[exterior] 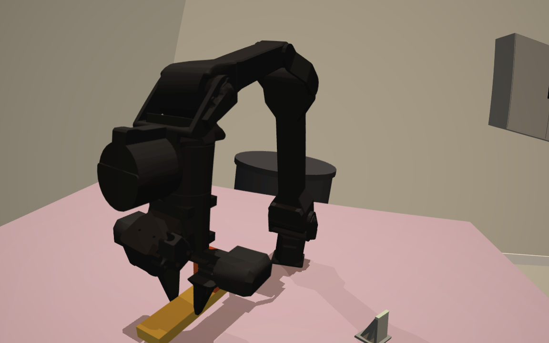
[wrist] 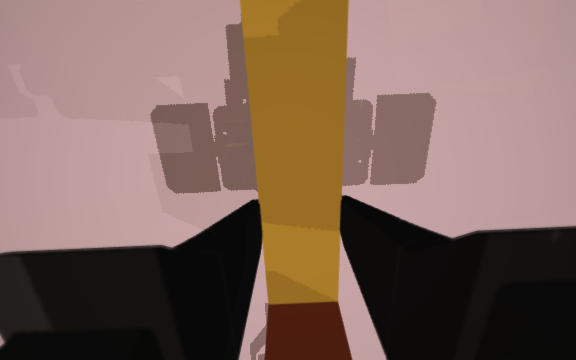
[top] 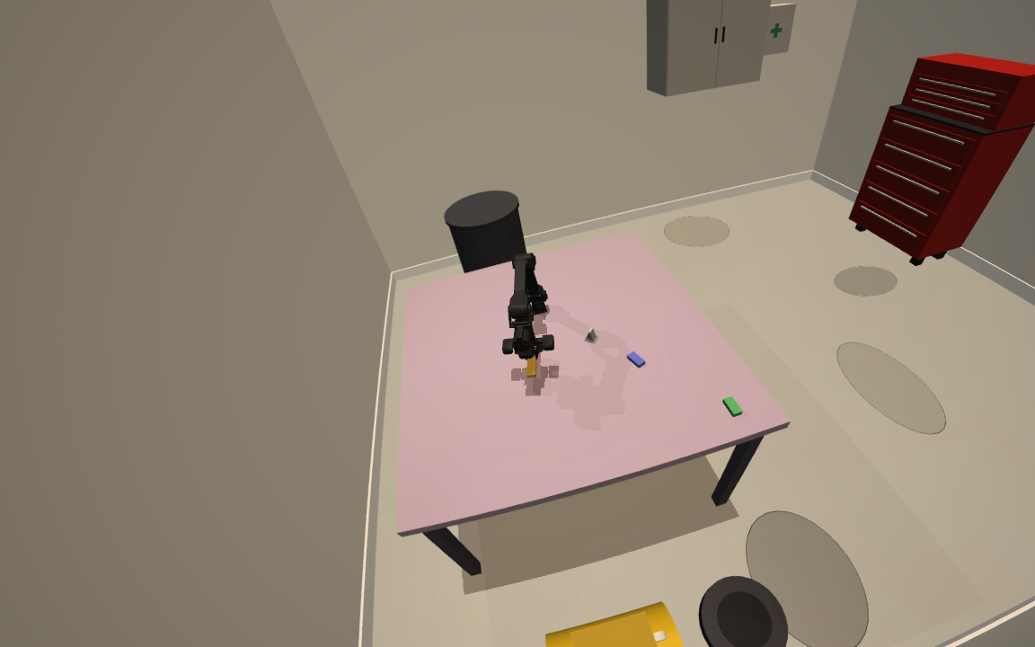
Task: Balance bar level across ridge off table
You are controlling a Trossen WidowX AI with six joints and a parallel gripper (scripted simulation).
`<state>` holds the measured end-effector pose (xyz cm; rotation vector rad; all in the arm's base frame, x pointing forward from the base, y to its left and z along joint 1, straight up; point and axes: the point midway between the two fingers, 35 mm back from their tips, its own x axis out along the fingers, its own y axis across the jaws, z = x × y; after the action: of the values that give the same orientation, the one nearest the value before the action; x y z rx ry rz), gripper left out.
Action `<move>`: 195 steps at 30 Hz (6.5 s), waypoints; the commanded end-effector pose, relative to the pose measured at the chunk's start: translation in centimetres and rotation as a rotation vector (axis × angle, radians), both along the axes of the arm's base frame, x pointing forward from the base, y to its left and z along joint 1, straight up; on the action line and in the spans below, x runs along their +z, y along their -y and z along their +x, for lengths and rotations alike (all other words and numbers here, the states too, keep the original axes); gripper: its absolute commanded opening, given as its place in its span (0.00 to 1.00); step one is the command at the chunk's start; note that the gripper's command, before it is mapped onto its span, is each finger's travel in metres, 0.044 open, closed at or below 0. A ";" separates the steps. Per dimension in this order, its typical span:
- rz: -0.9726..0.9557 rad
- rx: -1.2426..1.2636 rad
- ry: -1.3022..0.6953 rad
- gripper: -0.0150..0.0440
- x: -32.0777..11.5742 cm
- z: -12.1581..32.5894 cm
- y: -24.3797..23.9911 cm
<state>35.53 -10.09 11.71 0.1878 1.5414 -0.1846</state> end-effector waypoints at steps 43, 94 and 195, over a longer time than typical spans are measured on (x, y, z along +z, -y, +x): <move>-0.010 0.473 0.010 0.25 3.5 -0.5 -12.5; -0.010 1.067 0.012 0.25 3.0 -7.1 -28.3; -0.010 1.068 0.012 0.25 -1.2 -7.2 -28.4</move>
<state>28.33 18.33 10.64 -0.6412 1.4401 0.6525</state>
